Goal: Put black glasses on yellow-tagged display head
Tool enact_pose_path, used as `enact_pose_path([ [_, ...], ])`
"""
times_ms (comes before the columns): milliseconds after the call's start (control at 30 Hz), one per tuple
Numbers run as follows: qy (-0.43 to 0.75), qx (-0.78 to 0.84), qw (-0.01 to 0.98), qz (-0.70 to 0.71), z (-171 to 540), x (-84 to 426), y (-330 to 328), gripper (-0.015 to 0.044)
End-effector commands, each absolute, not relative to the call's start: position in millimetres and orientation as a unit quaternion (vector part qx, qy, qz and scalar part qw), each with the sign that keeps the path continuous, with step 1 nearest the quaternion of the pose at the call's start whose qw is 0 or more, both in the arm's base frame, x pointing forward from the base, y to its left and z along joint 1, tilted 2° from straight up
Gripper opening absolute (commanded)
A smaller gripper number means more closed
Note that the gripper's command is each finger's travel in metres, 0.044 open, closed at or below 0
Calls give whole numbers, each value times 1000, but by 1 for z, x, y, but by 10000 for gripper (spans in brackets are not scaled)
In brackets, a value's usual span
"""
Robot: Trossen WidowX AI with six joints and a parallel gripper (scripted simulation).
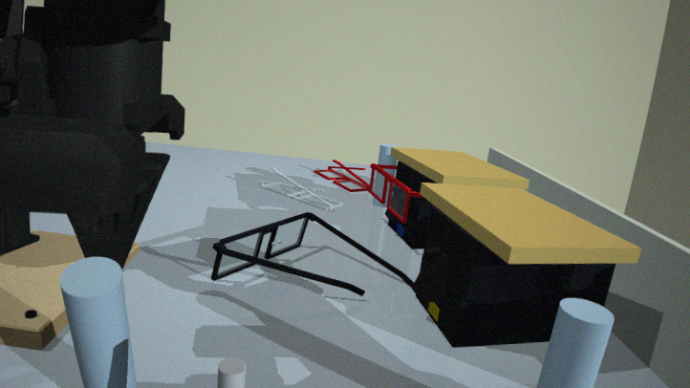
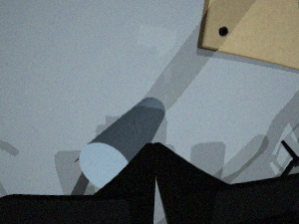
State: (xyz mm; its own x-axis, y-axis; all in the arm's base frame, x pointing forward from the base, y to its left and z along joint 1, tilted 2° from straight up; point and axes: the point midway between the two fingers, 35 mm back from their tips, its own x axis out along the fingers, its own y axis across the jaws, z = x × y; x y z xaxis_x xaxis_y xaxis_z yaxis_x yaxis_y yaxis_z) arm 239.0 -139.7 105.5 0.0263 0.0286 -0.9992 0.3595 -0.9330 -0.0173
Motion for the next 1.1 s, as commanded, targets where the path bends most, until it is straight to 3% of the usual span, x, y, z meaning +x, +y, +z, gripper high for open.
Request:
enact_pose_path([
  [0,139,703,122,-687,103,241,-145,0],
  [533,138,703,123,-687,103,244,-155,0],
  [800,140,703,121,-687,161,226,-112,0],
  [1033,140,703,121,-687,163,225,-110,0],
  [1067,142,703,123,-686,158,228,-114,26],
])
